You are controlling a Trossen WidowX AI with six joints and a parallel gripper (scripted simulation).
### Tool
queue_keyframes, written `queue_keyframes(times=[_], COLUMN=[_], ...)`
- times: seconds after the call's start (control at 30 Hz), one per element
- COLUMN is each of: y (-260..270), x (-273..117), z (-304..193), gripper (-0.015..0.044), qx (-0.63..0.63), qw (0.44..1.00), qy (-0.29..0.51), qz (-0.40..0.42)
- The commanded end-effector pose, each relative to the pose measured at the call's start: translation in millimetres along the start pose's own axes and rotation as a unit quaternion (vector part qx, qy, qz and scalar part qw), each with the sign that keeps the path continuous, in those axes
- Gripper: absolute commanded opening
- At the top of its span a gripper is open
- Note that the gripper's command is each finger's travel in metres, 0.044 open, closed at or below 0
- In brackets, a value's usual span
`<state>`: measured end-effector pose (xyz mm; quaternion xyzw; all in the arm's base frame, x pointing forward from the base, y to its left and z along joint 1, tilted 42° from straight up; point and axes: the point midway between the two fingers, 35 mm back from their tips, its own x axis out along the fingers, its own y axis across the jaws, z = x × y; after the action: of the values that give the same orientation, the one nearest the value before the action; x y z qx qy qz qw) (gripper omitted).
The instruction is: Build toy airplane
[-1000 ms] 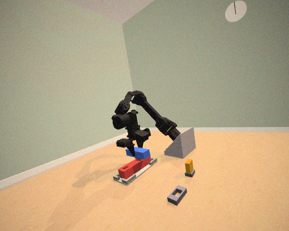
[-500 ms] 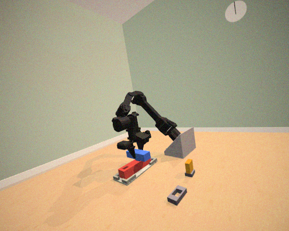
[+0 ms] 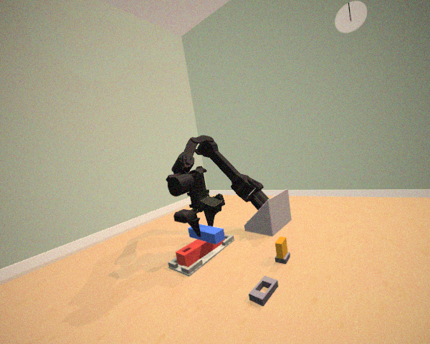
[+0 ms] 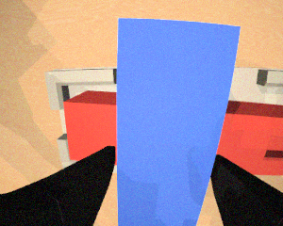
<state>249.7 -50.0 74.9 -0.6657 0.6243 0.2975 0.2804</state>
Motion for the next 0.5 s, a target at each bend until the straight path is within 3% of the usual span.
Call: queue_keyframes(times=[0.0,0.1,0.37,0.47], y=[0,0,0,-3], x=[0,0,-2,-35], z=[0,0,0,2], gripper=[0.0371,0.044,0.044,0.044], qx=[0.0,0.0,0.0,-0.001], qw=[1.0,1.0,1.0,1.0], qy=[0.0,0.0,0.0,-0.002], qz=[0.0,0.0,0.0,0.0])
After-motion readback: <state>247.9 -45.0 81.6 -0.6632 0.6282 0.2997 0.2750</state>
